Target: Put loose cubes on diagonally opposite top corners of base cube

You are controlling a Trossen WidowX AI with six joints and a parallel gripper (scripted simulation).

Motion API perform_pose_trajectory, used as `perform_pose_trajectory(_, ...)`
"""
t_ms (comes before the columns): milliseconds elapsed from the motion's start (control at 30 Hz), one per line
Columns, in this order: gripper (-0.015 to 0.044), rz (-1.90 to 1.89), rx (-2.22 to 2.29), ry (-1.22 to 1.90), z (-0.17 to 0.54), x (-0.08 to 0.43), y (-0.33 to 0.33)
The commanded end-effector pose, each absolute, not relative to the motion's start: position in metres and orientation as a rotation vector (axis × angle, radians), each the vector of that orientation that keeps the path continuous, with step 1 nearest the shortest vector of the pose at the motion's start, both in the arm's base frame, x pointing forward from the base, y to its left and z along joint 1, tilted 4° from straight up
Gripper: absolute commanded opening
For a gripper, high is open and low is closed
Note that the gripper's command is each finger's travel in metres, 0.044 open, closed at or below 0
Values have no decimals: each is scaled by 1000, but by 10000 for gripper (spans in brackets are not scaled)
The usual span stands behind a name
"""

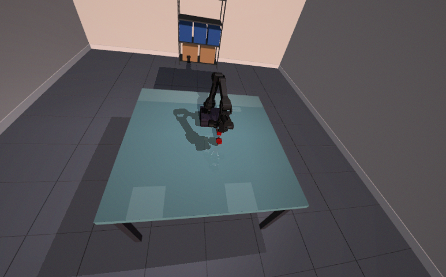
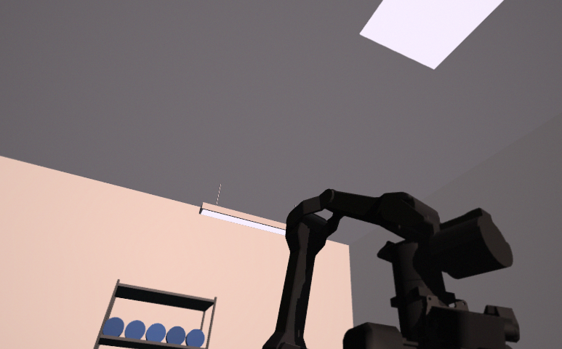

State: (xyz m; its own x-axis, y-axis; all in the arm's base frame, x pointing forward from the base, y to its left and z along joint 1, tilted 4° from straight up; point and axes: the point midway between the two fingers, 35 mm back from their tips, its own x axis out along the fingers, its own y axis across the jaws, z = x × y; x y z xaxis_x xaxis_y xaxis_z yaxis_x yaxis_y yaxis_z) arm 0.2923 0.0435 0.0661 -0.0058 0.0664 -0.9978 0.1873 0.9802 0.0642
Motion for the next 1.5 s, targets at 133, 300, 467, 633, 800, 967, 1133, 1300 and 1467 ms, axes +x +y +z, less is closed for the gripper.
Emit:
perform_pose_trajectory(133,105,-277,386,1566,65,288,59)
perform_pose_trajectory(300,105,-386,494,1552,65,285,68)
perform_pose_trajectory(467,105,-401,509,1550,65,285,69)
perform_pose_trajectory(633,105,-403,511,1550,57,285,69)
perform_pose_trajectory(800,105,-408,516,1549,42,284,69)
perform_pose_trajectory(967,105,-410,518,1549,34,283,70)
perform_pose_trajectory(1133,105,-410,518,1549,34,283,70)
perform_pose_trajectory(1300,105,-410,518,1549,34,283,70)
perform_pose_trajectory(1467,105,-409,517,1549,22,284,71)
